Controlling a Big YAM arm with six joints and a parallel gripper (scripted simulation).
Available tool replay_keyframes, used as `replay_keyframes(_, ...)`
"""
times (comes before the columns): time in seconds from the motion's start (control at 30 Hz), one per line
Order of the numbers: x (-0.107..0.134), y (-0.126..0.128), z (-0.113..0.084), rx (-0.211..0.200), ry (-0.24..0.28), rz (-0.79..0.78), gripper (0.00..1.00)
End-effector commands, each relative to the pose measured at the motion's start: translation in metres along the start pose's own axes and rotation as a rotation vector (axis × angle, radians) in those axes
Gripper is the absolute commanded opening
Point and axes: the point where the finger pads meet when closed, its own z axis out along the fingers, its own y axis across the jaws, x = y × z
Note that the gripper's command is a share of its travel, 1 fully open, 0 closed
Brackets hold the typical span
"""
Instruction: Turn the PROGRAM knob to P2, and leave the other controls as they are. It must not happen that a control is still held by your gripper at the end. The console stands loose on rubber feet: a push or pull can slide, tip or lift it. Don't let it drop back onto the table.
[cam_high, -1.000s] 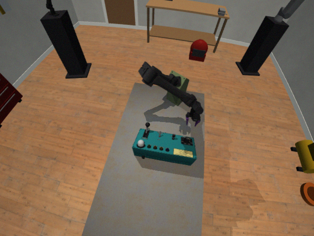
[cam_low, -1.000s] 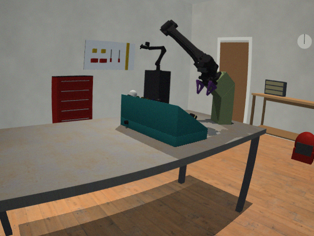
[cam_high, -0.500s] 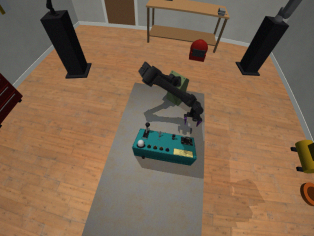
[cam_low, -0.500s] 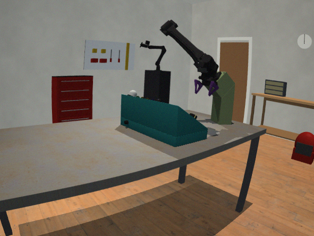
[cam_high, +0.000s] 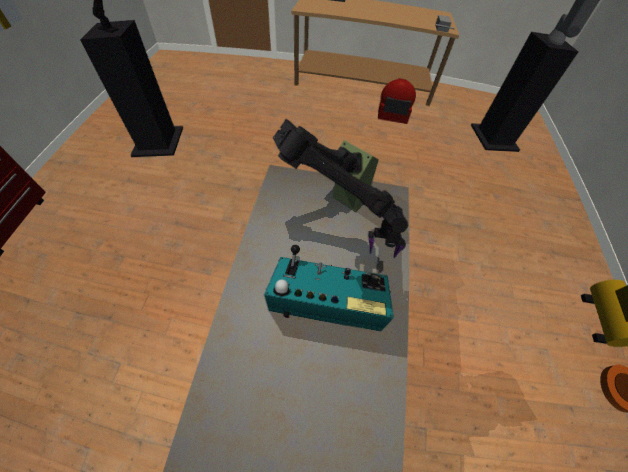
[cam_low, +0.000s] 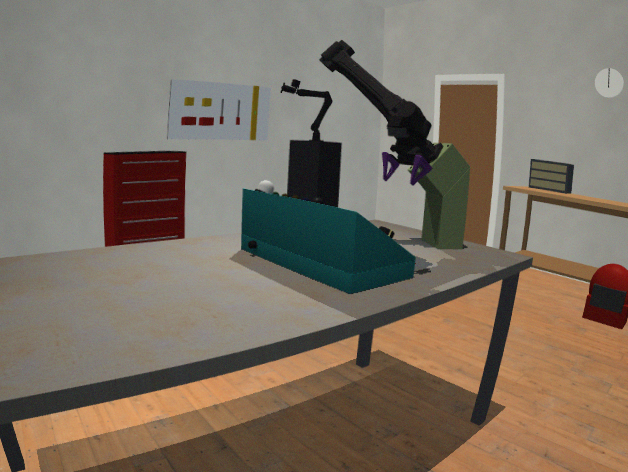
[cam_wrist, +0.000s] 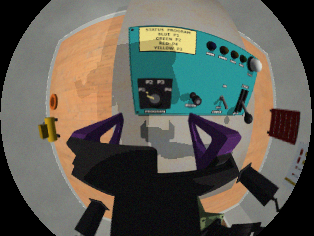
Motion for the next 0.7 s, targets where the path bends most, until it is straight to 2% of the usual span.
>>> replay_keyframes(0.0,-0.04,0.0,0.002,0.002,-0.02,0.036,1.0)
replay_keyframes(0.17,-0.062,0.002,-0.001,-0.003,-0.022,0.035,1.0)
replay_keyframes(0.3,-0.063,0.004,0.003,0.001,-0.013,0.022,1.0)
replay_keyframes(0.43,-0.077,0.0,-0.001,0.0,-0.023,0.038,1.0)
replay_keyframes(0.67,-0.077,0.003,0.0,-0.002,-0.023,0.036,1.0)
